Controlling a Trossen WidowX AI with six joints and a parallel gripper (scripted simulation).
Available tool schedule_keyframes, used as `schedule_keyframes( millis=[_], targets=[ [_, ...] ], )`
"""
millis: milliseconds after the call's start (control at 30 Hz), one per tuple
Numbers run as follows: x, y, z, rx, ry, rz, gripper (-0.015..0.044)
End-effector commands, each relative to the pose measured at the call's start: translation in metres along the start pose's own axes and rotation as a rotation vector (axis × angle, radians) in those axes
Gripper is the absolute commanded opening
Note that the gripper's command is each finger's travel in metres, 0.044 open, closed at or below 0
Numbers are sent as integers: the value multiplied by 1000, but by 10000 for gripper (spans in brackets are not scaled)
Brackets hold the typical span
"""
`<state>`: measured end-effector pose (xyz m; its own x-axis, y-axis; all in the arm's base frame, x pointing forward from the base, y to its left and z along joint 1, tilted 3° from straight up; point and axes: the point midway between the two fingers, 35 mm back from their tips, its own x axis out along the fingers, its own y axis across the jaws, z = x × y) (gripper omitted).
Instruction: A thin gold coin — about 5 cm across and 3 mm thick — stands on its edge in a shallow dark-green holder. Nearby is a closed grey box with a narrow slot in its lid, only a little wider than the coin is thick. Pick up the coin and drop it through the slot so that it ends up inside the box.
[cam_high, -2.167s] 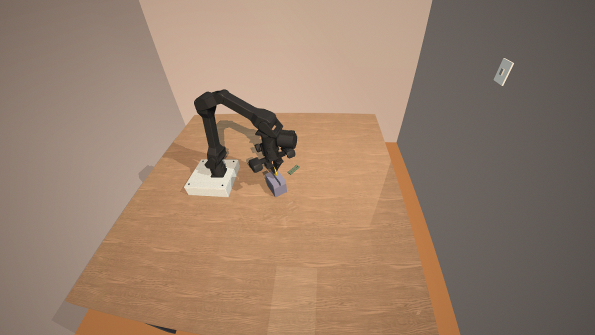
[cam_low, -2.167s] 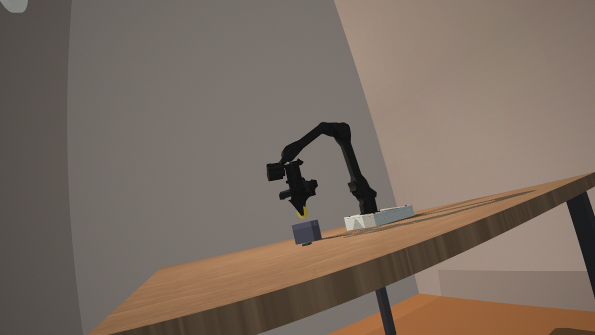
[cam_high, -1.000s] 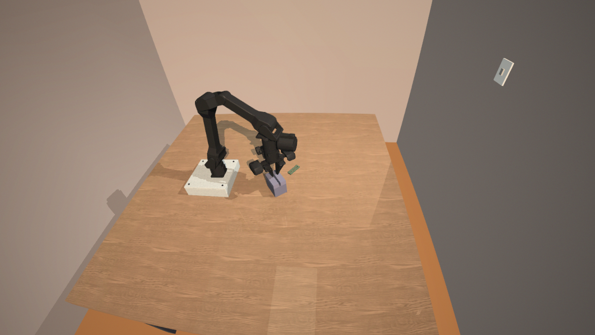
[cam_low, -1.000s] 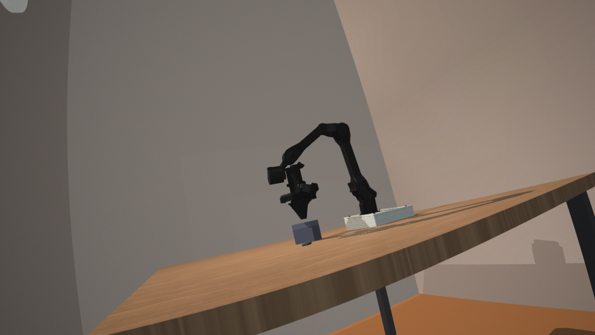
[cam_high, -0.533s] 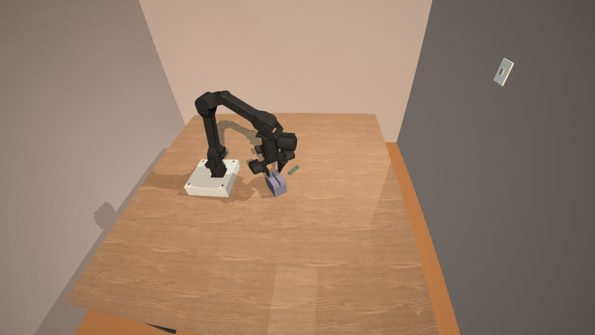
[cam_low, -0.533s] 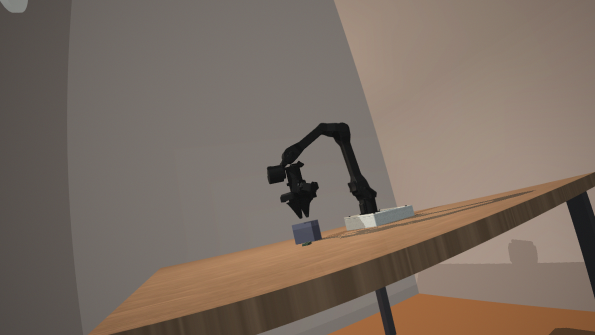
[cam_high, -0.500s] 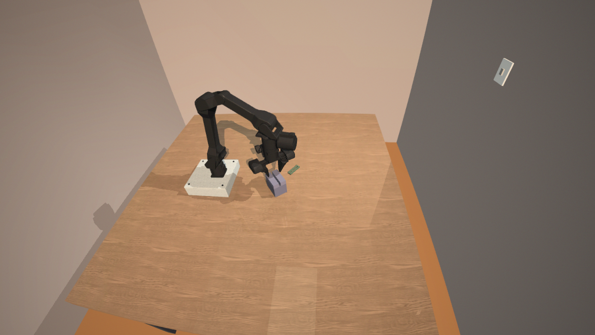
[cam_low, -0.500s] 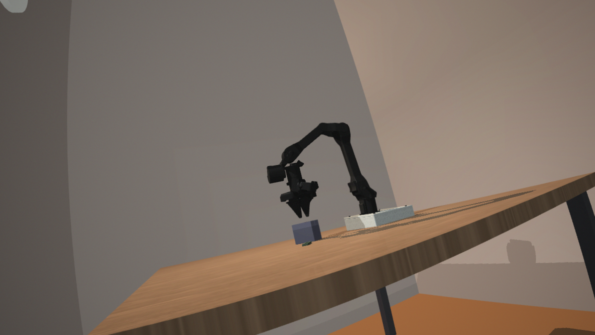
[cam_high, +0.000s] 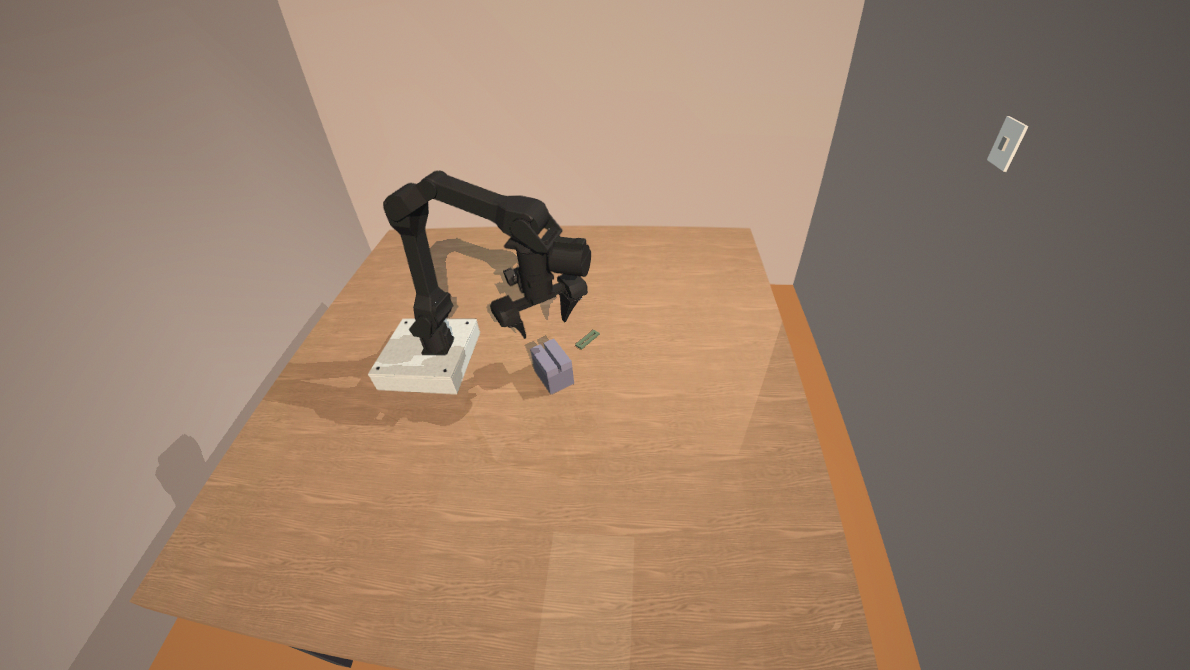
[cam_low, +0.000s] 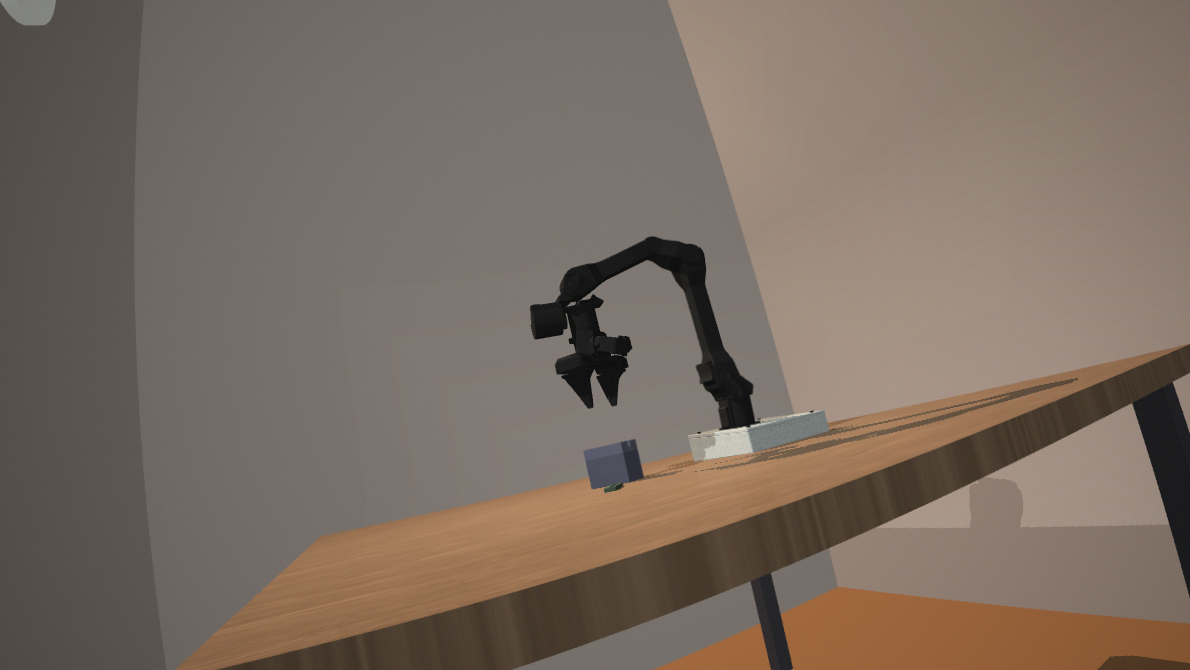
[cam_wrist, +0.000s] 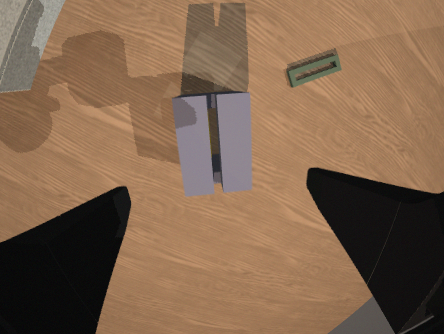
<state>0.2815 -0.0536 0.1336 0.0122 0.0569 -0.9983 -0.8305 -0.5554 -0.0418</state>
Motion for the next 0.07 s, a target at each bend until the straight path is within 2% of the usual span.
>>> schedule_keyframes(
  millis=[0, 33],
  targets=[
    [-1, 0, 0, -3, -2, 3, 440],
    [-1, 0, 0, -3, -2, 3, 440]
  ],
)
